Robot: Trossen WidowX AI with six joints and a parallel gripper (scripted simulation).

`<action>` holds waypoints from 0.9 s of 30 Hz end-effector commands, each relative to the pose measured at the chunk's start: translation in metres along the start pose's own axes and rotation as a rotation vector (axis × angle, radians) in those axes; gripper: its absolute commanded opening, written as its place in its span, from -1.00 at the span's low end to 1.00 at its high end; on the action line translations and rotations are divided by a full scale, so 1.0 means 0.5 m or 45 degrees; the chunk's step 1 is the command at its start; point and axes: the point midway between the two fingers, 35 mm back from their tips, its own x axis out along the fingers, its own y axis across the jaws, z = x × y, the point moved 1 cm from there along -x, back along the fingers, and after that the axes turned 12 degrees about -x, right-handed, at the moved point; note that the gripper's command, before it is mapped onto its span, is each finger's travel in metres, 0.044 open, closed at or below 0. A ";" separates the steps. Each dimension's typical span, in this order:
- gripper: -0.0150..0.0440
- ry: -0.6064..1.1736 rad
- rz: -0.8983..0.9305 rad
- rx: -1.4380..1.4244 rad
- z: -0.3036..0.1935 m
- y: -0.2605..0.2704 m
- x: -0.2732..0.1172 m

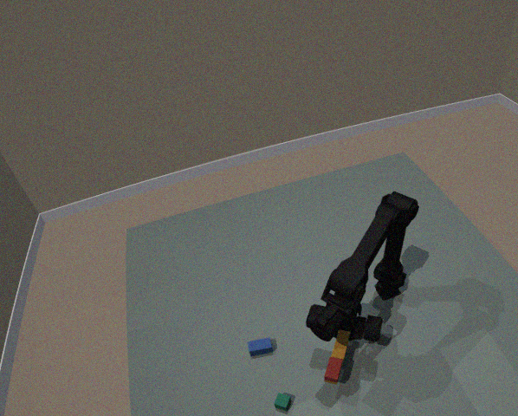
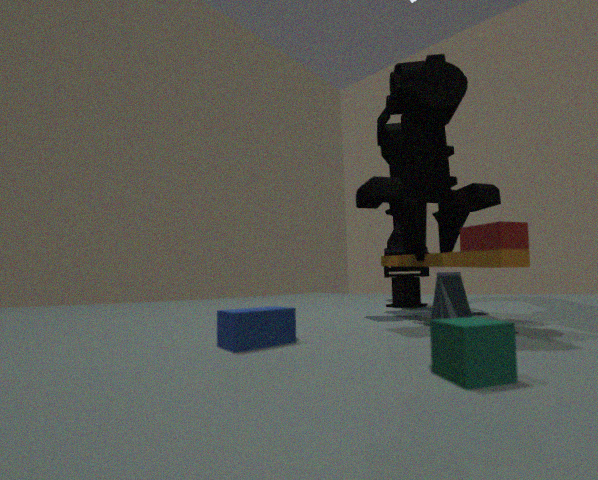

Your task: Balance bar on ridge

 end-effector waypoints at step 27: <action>-0.49 0.006 -0.005 0.005 -0.002 -0.001 0.005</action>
